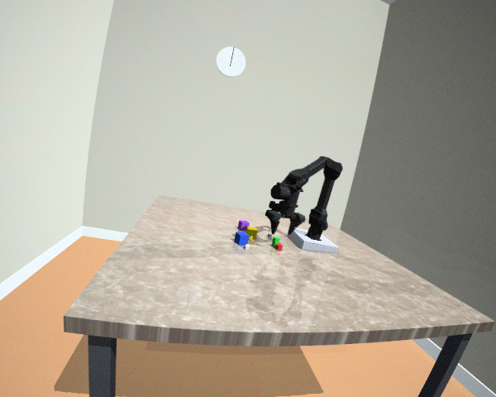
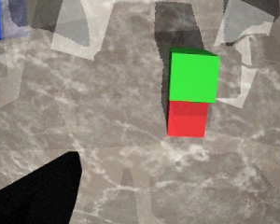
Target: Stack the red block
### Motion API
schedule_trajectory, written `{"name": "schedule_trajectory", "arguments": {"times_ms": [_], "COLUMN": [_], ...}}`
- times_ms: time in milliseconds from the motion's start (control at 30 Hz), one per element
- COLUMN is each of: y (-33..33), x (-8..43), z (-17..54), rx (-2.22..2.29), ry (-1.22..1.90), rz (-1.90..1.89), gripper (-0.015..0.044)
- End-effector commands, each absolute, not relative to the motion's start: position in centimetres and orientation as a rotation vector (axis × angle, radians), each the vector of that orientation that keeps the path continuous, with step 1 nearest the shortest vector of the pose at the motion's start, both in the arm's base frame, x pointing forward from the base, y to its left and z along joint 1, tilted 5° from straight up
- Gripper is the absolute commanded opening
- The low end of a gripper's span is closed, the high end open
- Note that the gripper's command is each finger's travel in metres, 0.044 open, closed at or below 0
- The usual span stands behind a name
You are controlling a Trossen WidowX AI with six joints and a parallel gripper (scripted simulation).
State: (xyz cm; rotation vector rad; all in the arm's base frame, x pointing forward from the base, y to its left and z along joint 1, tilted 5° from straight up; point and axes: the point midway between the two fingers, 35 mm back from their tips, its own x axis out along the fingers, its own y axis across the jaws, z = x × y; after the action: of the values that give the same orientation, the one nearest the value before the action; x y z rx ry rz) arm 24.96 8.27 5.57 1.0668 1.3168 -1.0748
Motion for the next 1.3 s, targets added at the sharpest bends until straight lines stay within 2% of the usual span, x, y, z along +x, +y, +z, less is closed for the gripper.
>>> {"name": "schedule_trajectory", "arguments": {"times_ms": [0,1267], "y": [8.4,8.9], "x": [24.6,24.2], "z": [6.1,-0.1], "rx": [1.132,1.132], "ry": [1.339,1.339], "rz": [-1.126,-1.126], "gripper": [0.0440,0.0440]}}
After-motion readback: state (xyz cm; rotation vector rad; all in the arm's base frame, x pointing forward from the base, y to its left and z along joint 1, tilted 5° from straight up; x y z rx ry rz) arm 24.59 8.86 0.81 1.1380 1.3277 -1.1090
